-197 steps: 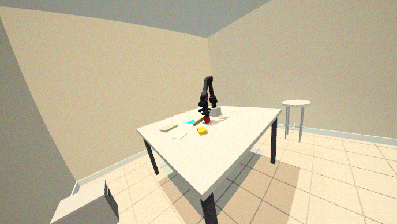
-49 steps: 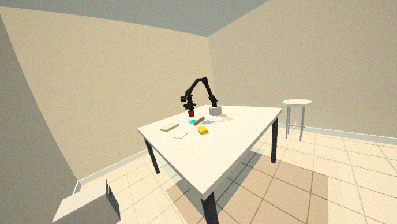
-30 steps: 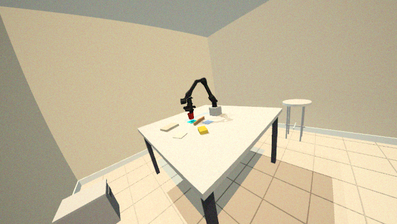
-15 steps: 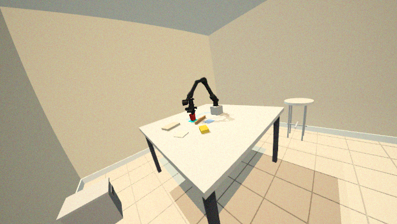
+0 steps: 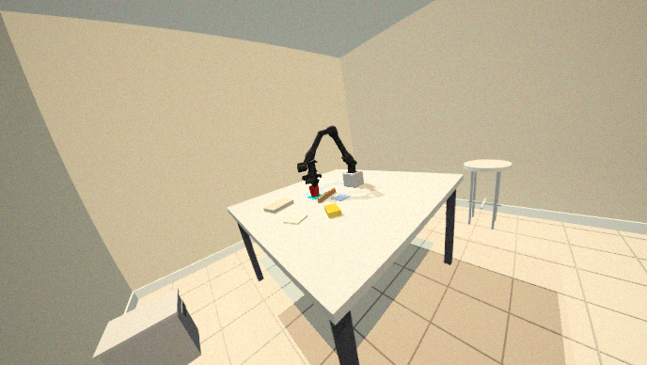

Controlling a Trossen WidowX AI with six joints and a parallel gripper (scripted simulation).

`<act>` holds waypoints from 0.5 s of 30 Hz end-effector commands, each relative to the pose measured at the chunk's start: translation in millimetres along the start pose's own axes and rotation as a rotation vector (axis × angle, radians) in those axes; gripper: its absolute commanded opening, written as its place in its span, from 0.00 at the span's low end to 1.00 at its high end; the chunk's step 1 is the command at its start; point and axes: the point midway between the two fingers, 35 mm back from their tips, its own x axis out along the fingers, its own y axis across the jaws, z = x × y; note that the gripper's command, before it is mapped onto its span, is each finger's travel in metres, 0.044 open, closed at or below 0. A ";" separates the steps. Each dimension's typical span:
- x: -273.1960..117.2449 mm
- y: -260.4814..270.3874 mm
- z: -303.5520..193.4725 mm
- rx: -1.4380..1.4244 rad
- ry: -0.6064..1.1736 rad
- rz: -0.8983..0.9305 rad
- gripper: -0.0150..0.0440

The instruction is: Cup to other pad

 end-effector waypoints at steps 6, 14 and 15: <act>-0.2 0.1 0.1 0.000 0.000 0.000 0.43; -0.5 0.1 0.1 0.000 0.000 0.000 0.47; -1.1 0.2 0.2 0.000 0.000 0.000 0.47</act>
